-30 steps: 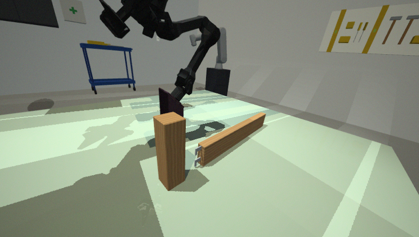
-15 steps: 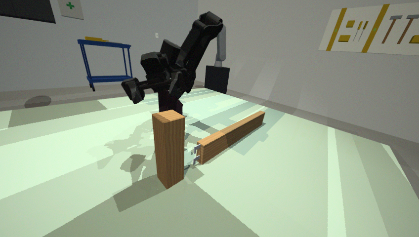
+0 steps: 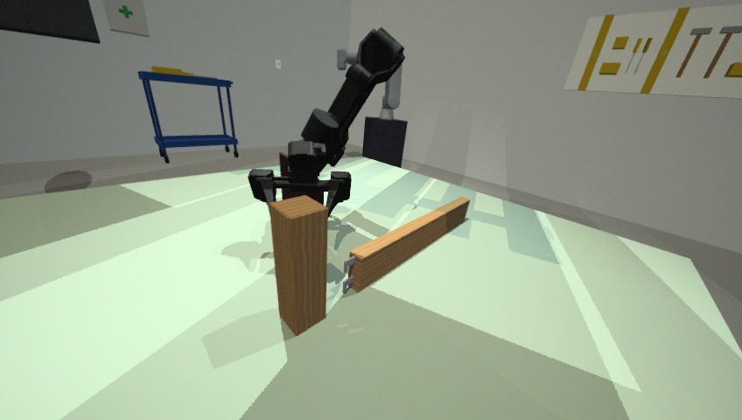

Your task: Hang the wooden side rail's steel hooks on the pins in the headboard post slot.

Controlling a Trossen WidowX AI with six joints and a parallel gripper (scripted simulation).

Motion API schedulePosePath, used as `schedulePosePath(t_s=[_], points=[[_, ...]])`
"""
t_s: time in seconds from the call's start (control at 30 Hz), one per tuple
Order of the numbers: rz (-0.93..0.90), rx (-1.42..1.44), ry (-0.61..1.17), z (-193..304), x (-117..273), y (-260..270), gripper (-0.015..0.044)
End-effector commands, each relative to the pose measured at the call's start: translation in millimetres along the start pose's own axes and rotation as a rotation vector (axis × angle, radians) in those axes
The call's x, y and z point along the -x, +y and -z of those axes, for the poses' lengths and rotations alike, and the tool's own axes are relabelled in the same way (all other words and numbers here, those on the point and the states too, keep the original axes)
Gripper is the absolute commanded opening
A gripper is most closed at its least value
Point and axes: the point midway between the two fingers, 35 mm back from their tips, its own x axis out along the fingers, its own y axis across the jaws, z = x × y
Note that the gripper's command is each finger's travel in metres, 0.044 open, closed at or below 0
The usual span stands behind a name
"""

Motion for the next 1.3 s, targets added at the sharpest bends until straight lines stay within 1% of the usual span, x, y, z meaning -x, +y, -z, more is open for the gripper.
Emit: schedulePosePath(t_s=[0.0,0.47,0.67,0.8,0.9,0.97,1.27], points=[[0.005,0.008,0.006,3.0,1.6,0.3,0.044],[0.017,-0.003,0.017,2.3,-2.5,-0.9,0.044],[0.129,-0.088,0.112,-10.9,-30.6,-0.1,0.044],[0.216,-0.134,0.171,-24.3,-37.7,12.8,0.044],[0.286,-0.161,0.21,-34.9,-34.4,28.1,0.044],[0.294,-0.159,0.192,-48.4,-33.1,41.9,0.044],[0.408,-0.19,0.262,-52.3,-9.2,63.0,0.044]])
